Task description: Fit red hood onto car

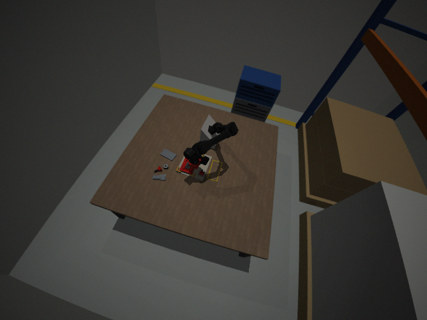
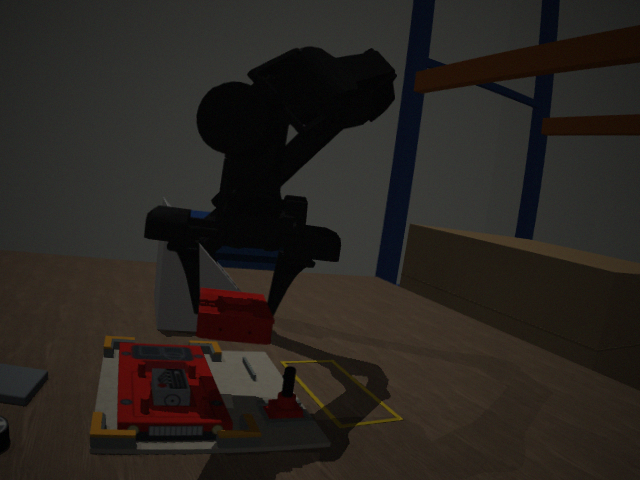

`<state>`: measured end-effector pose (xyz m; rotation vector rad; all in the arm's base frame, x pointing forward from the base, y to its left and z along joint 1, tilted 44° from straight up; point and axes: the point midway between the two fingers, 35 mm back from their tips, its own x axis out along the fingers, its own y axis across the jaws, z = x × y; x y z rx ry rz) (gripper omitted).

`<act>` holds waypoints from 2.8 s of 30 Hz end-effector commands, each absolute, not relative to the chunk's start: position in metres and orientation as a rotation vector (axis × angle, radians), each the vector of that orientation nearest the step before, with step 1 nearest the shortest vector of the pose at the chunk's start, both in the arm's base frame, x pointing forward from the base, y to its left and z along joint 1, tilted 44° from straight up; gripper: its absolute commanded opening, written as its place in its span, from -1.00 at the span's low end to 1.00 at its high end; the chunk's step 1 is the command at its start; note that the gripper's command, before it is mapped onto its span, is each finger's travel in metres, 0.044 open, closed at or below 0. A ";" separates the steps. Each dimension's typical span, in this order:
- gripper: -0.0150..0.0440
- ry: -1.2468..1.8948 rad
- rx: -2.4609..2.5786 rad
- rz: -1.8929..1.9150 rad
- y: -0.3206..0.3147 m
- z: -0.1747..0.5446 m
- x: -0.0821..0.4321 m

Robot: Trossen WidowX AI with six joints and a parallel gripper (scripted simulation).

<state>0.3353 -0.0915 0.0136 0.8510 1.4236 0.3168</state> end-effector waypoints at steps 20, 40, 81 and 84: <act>-0.49 1.373 0.718 0.443 -0.122 -0.038 0.336; -0.49 1.372 0.719 0.444 -0.099 -0.066 0.342; -0.49 1.373 0.717 0.445 -0.088 -0.079 0.345; -0.49 1.375 0.713 0.445 -0.088 -0.078 0.344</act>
